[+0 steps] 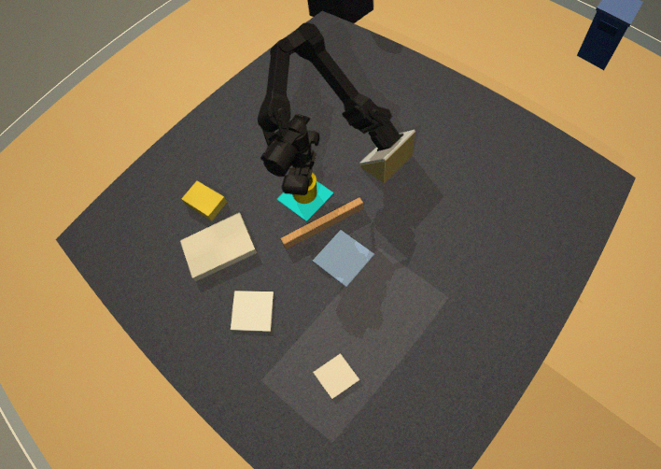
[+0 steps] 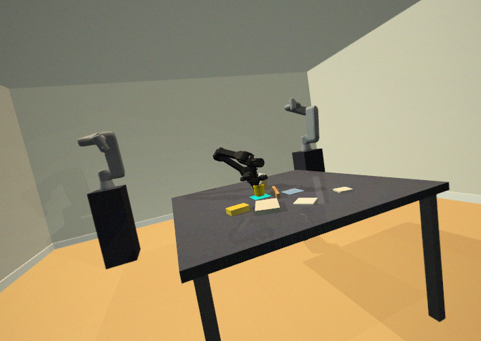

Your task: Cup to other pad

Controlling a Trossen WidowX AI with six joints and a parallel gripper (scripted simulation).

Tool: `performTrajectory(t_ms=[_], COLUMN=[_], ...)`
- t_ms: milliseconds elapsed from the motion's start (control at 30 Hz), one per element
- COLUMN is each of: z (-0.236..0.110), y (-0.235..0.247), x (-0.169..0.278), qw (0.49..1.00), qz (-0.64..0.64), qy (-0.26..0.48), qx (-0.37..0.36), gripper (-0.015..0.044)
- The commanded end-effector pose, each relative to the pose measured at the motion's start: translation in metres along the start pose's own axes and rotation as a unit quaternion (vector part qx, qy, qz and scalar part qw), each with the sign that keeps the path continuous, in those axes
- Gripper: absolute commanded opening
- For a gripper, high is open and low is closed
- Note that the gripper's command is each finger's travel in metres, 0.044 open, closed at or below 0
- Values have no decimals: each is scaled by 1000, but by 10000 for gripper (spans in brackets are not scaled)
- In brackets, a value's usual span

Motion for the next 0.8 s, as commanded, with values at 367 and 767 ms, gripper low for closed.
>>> performTrajectory(t_ms=[367, 767], z=[0, -3], y=[0, 1], x=[0, 0], qw=[1000, 1000], qz=[1, 0], qy=[0, 0], qx=[0, 0], gripper=[131, 147])
Point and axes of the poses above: the point midway between the two fingers, 35 mm back from their tips, its own z axis out along the fingers, its own y axis across the jaws, x = y × z, the point moved 5 cm from there along -z, back along the fingers, and after that the axes turned 1 degree about z, right-handed, at the moved point
